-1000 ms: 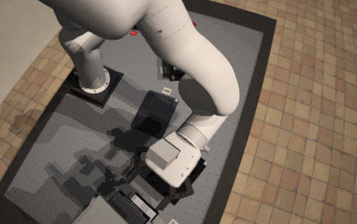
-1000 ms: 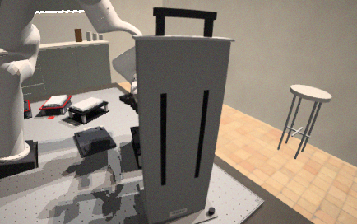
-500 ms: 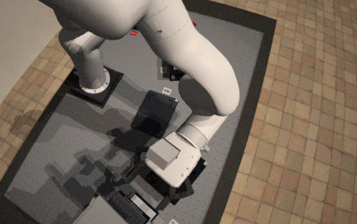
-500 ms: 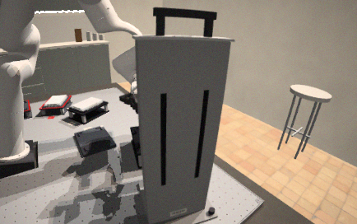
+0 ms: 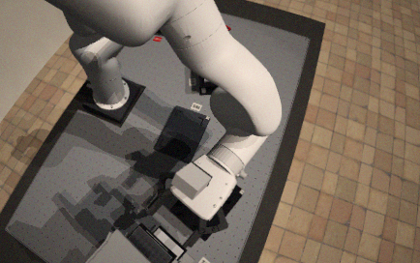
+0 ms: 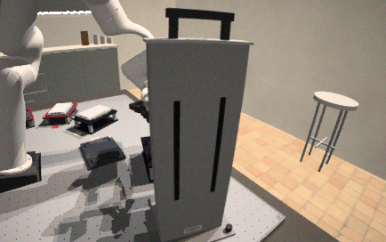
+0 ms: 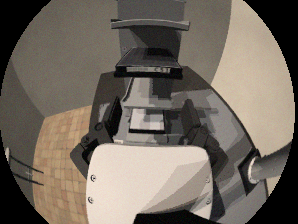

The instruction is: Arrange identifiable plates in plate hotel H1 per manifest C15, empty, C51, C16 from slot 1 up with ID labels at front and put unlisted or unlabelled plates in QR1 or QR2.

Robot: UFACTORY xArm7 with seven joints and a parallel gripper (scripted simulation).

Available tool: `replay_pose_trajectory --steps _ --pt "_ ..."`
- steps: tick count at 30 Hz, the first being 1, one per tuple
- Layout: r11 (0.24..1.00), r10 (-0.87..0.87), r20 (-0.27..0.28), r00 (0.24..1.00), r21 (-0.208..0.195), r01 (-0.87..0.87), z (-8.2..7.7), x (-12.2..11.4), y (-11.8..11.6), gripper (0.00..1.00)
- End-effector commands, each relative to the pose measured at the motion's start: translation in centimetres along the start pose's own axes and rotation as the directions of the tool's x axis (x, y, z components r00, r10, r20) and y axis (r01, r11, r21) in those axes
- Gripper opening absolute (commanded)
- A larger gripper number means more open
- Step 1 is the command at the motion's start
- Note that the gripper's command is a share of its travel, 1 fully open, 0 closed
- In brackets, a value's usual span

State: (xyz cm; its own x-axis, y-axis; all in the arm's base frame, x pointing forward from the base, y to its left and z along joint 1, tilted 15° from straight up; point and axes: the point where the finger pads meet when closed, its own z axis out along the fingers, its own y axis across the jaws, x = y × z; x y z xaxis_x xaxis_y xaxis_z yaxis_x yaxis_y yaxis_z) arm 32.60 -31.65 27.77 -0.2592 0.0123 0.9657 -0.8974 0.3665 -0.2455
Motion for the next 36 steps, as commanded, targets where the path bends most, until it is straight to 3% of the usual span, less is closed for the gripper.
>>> replay_pose_trajectory --steps 1,26,36 --pt "1.000 0.004 0.000 1.000 0.000 -0.004 0.0 0.1 -0.1 1.00" --pt "1.000 0.004 0.000 1.000 0.000 -0.004 0.0 0.1 -0.1 1.00" --pt "1.000 0.004 0.000 1.000 0.000 -0.004 -2.4 0.1 -0.1 1.00"
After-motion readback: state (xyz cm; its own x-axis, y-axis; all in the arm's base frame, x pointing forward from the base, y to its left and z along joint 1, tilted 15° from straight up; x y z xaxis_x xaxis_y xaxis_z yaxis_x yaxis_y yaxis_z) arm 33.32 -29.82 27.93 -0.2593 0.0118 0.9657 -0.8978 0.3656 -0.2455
